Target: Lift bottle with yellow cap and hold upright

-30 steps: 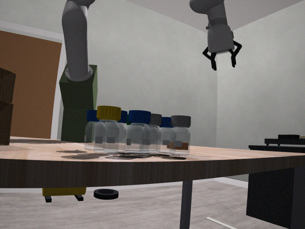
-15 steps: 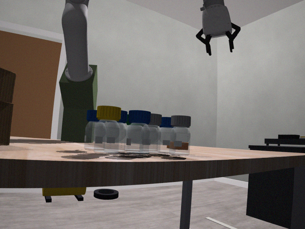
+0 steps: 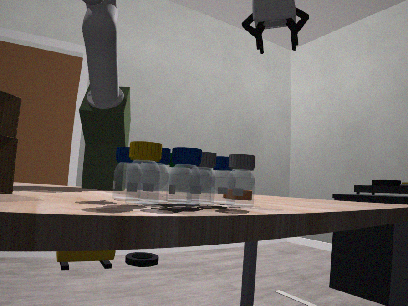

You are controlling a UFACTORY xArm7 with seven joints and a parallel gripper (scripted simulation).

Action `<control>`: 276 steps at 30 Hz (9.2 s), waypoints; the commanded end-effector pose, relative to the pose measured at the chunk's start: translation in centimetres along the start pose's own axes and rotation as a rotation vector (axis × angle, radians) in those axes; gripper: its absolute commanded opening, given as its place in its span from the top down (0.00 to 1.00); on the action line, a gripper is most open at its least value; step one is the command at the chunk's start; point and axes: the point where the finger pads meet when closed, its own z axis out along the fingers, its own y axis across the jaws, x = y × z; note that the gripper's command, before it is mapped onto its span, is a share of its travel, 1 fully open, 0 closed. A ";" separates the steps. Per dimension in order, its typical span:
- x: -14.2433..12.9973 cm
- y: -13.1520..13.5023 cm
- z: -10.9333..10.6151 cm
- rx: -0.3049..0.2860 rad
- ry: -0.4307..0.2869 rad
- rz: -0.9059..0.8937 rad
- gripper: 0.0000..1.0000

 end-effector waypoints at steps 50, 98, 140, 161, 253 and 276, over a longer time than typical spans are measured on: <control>-13.6 -12.1 -1.4 0.057 -0.016 -0.244 0.21; -13.6 -12.1 -1.4 0.057 -0.016 -0.244 0.21; -19.9 -18.2 5.2 0.069 -0.046 0.212 0.21; -22.0 -22.1 7.8 0.062 -0.053 0.457 0.21; -22.5 -23.3 22.1 0.062 -0.054 0.471 0.21; -22.7 -23.7 28.1 0.062 -0.053 0.471 0.21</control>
